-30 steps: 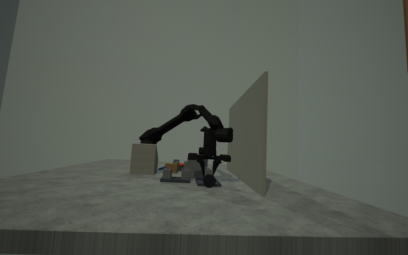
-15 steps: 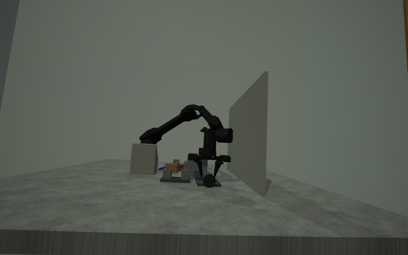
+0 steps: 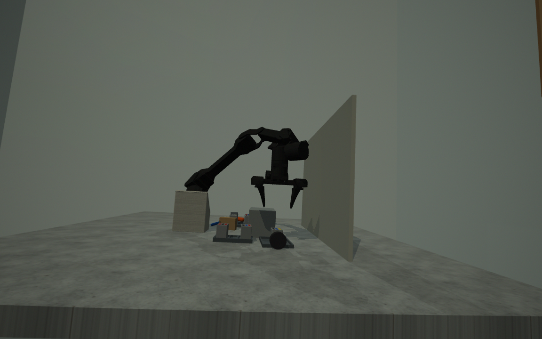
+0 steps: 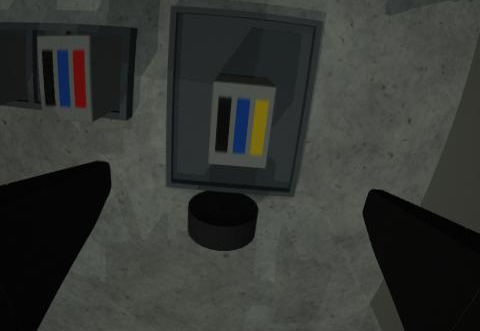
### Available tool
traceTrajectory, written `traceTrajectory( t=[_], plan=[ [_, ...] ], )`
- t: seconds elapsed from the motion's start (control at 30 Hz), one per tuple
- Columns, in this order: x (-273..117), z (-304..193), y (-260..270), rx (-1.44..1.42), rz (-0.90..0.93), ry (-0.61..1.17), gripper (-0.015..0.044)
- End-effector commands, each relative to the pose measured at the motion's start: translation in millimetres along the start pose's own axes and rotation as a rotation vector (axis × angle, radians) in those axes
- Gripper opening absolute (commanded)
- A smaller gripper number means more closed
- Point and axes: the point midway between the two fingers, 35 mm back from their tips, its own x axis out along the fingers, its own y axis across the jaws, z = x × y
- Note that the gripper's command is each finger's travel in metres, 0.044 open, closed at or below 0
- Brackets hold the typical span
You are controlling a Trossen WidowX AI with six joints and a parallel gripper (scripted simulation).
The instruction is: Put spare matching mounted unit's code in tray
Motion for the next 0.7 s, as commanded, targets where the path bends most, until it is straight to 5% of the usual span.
traceTrajectory(
  t=[0.0, 0.67],
  plan=[
    [-15.7, 3.6, -0.3, -0.013, 0.005, 0.004, 0.044],
    [-13.7, -0.1, -0.5, -0.002, -0.014, 0.009, 0.044]
  ],
)
